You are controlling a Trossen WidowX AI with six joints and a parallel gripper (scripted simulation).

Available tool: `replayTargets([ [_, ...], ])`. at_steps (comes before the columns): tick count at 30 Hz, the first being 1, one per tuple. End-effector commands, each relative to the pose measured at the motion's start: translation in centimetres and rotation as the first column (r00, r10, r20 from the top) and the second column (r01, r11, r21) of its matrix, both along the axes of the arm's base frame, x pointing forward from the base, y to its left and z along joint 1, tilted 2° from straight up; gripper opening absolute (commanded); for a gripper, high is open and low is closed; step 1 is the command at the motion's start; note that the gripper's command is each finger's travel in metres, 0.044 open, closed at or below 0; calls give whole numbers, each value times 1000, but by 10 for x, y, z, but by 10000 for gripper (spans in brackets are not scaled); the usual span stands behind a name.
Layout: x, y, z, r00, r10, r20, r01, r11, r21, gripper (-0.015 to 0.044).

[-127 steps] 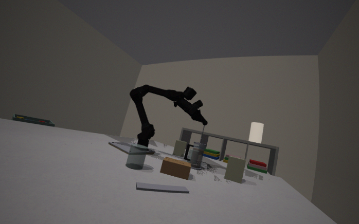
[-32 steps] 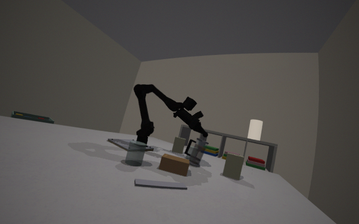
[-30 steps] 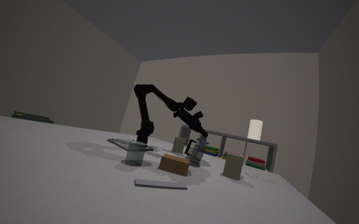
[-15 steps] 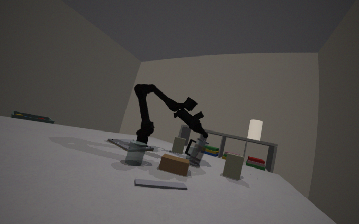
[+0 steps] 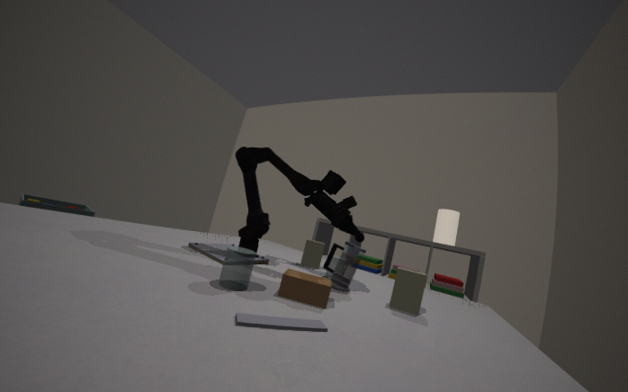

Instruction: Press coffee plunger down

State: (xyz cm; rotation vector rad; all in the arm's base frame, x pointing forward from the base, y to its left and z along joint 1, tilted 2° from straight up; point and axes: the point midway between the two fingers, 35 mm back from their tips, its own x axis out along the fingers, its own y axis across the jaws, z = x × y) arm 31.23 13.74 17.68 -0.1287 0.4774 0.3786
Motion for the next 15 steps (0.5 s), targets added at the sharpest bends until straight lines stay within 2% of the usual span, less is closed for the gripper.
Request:
replayTargets([
  [1,0,0,-5,1000,3,-13,-3,1000,-12,118],
  [10,0,0,0,1000,0,0,0,1000,0,118],
  [15,0,0,0,1000,0,0,0,1000,0,249],
])
